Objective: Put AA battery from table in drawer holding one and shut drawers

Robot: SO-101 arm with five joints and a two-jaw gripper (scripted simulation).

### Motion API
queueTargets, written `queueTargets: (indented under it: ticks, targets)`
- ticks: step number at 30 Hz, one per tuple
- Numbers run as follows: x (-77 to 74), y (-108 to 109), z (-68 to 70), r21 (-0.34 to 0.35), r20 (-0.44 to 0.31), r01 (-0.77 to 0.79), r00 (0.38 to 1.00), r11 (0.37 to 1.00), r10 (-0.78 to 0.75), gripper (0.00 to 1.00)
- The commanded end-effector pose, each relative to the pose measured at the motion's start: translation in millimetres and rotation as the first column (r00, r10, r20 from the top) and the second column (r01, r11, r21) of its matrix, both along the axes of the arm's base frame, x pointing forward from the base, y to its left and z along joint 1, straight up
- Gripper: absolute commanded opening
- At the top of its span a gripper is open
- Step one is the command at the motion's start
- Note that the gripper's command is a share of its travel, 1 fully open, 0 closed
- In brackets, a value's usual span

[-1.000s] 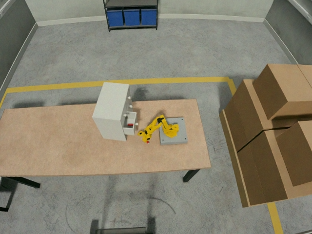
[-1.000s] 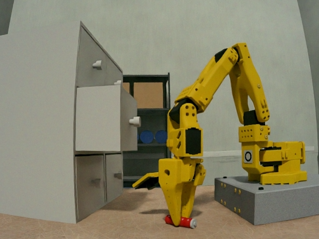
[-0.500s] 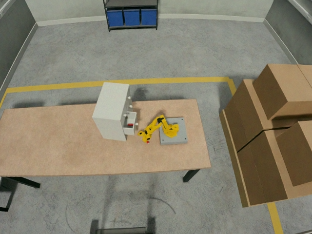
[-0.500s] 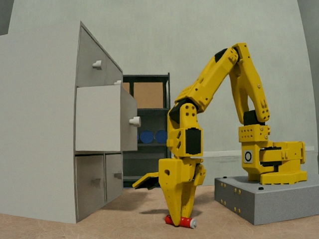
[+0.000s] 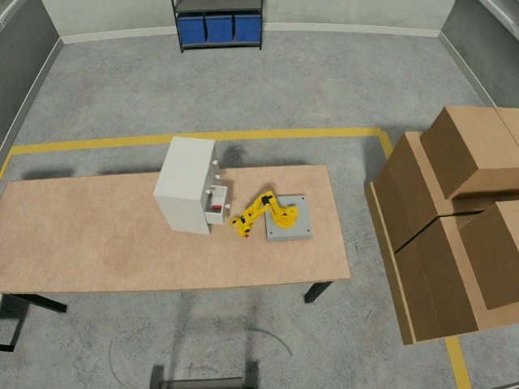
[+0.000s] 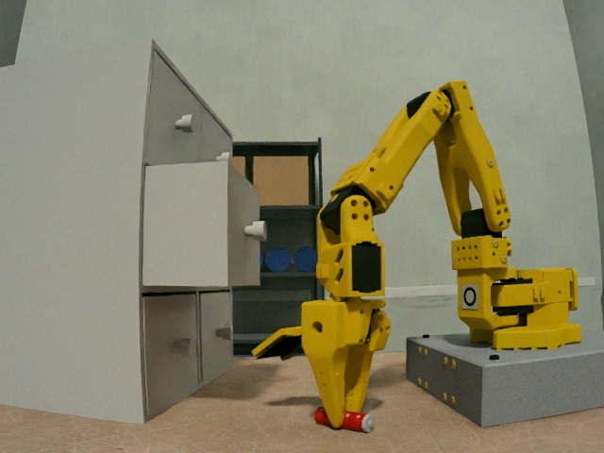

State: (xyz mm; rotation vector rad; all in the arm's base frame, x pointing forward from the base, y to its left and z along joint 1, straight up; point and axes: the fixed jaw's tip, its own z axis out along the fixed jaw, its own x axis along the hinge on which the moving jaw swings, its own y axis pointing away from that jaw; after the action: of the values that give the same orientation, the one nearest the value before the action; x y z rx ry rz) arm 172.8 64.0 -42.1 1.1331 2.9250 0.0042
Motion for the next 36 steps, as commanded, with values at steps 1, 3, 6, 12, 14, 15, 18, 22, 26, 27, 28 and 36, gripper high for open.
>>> queueTargets:
  ticks: [1,3,6,12,14,15,18,22,26,27,28,36]
  targets:
    - [-0.8,0,7.6,-0.001,-0.006,-0.003,1.000,1.000,0.003,0.00]
    - [-0.4,0,12.1,-0.001,-0.006,-0.003,1.000,1.000,0.003,0.00]
    - [0.0,0,19.0,-0.001,-0.006,-0.003,1.000,1.000,0.003,0.00]
    - [-0.1,0,30.5,-0.001,-0.006,-0.003,1.000,1.000,0.003,0.00]
    - [-0.2,0,32.8,-0.001,-0.006,-0.003,1.000,1.000,0.003,0.00]
    - [-0.3,0,35.1,-0.001,-0.006,-0.003,1.000,1.000,0.003,0.00]
    - [-1.0,0,42.1,-0.001,-0.006,-0.003,1.000,1.000,0.003,0.00]
    - [-2.4,-1,51.4,-0.001,-0.006,-0.003,1.000,1.000,0.003,0.00]
    - [-2.4,-1,51.4,-0.001,-0.006,-0.003,1.000,1.000,0.003,0.00]
    - [-2.4,-1,51.4,-0.001,-0.006,-0.003,1.000,1.000,0.003,0.00]
    - [-2.4,-1,51.4,-0.001,-0.006,-0.003,1.000,1.000,0.003,0.00]
    - [-4.2,-2,51.5,-0.001,-0.006,-0.138,0.990,0.990,0.138,0.00]
